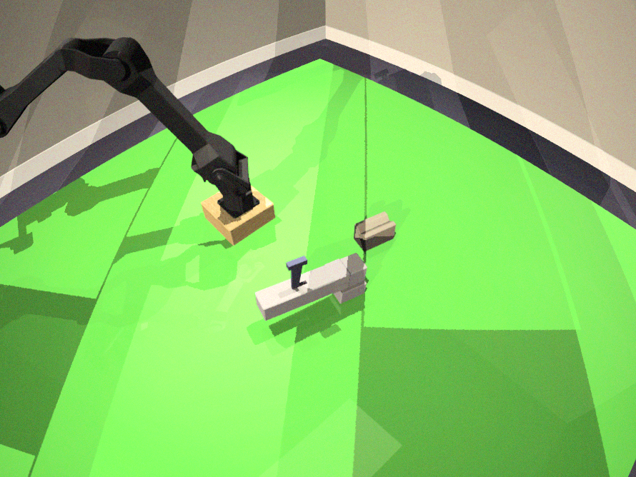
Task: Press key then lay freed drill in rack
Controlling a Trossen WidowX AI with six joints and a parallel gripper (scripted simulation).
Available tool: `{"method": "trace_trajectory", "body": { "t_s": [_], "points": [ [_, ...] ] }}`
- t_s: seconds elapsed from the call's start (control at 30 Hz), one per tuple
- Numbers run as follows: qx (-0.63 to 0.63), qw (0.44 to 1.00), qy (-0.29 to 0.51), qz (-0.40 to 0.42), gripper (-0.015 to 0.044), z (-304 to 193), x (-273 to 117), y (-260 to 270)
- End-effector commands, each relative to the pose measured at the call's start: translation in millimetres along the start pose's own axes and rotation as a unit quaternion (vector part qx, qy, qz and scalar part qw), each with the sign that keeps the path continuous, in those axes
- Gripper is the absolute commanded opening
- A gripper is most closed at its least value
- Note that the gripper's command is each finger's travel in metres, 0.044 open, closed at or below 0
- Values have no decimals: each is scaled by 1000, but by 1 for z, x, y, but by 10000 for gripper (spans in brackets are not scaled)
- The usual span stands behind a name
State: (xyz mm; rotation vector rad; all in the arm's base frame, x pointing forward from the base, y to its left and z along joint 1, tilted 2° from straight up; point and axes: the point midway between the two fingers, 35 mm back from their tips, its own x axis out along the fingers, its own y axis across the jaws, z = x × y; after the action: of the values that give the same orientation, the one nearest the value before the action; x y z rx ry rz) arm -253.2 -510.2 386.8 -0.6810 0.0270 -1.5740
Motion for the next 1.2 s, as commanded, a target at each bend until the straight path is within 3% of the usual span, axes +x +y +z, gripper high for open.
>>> {"method": "trace_trajectory", "body": {
  "t_s": [0.0,0.27,0.47,0.83,1.17],
  "points": [
    [0,1000,0,0,374,0,0,0],
    [3,1000,1,2,164,0,1,3],
    [89,993,52,66,6,4,31,93],
    [203,940,177,210,0,35,28,283],
    [230,856,304,350,0,81,-48,437]
  ]
}}
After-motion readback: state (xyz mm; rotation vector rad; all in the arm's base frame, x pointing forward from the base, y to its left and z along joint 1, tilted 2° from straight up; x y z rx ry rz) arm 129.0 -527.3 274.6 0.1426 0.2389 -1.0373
